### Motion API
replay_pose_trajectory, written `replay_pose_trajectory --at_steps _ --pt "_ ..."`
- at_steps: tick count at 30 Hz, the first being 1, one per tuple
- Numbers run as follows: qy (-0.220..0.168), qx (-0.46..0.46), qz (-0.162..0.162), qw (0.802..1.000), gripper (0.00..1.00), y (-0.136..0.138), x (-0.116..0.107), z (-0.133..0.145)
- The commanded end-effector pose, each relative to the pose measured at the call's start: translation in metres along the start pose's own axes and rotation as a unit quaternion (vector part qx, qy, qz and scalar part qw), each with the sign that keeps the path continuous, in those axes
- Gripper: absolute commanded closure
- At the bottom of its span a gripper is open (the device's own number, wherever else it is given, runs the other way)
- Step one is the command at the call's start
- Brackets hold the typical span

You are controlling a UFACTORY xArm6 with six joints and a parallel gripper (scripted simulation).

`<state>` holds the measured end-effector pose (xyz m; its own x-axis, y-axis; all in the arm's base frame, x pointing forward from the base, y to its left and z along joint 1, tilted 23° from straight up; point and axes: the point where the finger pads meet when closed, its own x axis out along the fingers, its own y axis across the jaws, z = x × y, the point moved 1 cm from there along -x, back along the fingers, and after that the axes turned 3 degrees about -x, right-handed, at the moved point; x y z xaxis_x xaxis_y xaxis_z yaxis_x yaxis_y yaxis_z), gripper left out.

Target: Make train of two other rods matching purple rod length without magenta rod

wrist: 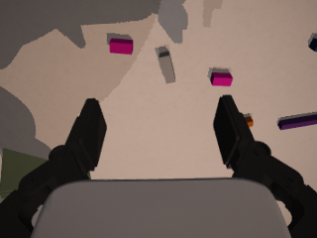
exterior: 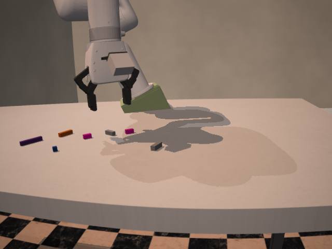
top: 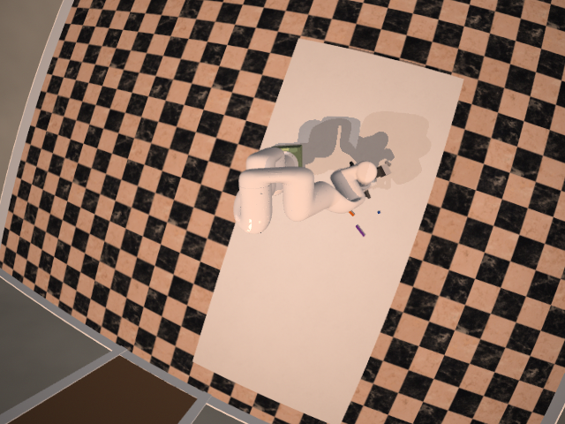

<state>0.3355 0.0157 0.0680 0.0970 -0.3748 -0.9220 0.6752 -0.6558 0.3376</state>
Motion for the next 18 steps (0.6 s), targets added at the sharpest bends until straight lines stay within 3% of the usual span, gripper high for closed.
replay_pose_trajectory --at_steps 1,13,15,18 --pt "0.002 0.002 0.000 1.000 0.00 0.026 -0.007 0.009" --pt "0.001 0.002 0.001 1.000 0.00 0.107 -0.030 0.061" --pt "0.001 0.002 0.001 1.000 0.00 0.107 -0.030 0.061" --pt "0.001 0.001 0.002 1.000 0.00 0.130 -0.039 0.083"
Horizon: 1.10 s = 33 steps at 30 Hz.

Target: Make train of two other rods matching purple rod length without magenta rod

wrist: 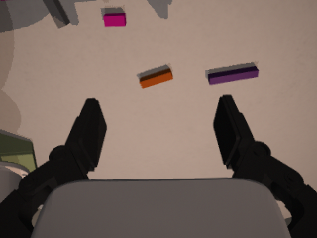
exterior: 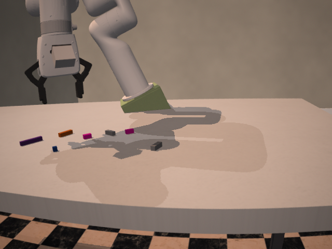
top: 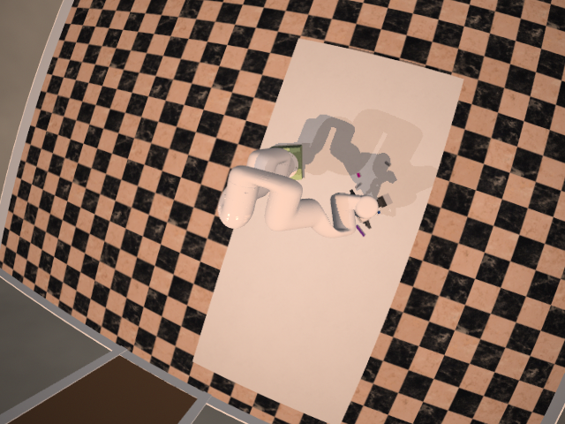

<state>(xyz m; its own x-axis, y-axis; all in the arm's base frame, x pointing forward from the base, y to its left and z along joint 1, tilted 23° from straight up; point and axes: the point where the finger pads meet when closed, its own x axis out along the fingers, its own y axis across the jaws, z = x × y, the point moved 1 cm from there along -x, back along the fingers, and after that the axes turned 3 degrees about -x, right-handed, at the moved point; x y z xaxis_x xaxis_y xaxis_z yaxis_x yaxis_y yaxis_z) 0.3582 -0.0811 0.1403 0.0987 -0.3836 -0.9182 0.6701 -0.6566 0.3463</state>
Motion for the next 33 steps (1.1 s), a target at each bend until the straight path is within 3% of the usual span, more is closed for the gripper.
replay_pose_trajectory --at_steps 1,33 --pt "0.004 -0.002 -0.002 1.000 0.00 0.0313 -0.0120 0.0260" --pt "0.004 -0.002 -0.002 1.000 0.00 0.0349 -0.0134 0.0299"
